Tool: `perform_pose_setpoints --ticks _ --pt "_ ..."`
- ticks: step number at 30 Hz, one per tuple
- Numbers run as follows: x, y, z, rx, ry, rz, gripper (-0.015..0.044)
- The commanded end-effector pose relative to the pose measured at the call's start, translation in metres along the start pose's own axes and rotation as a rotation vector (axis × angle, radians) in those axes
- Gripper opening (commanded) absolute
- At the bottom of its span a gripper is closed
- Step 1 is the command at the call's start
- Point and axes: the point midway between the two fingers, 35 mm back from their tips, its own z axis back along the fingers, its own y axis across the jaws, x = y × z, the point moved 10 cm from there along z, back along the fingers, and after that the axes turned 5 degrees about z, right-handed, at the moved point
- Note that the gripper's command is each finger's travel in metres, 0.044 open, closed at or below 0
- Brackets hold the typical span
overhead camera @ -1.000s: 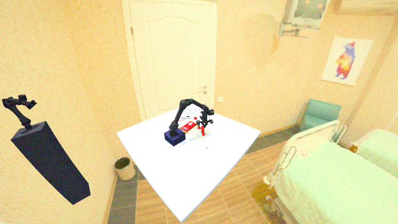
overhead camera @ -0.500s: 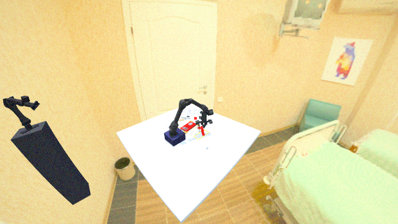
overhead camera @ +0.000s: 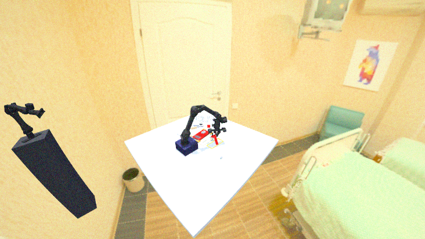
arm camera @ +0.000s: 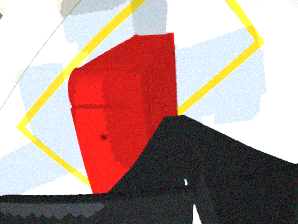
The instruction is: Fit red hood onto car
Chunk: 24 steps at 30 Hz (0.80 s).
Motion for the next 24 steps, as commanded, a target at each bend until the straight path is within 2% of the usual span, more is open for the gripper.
perform_pose_setpoints --ticks 1,24 --pt "0.0 0.003 0.001 -0.006 0.001 -0.006 0.0" --pt "0.001 0.015 0.001 -0.005 0.0 -0.006 0.0"
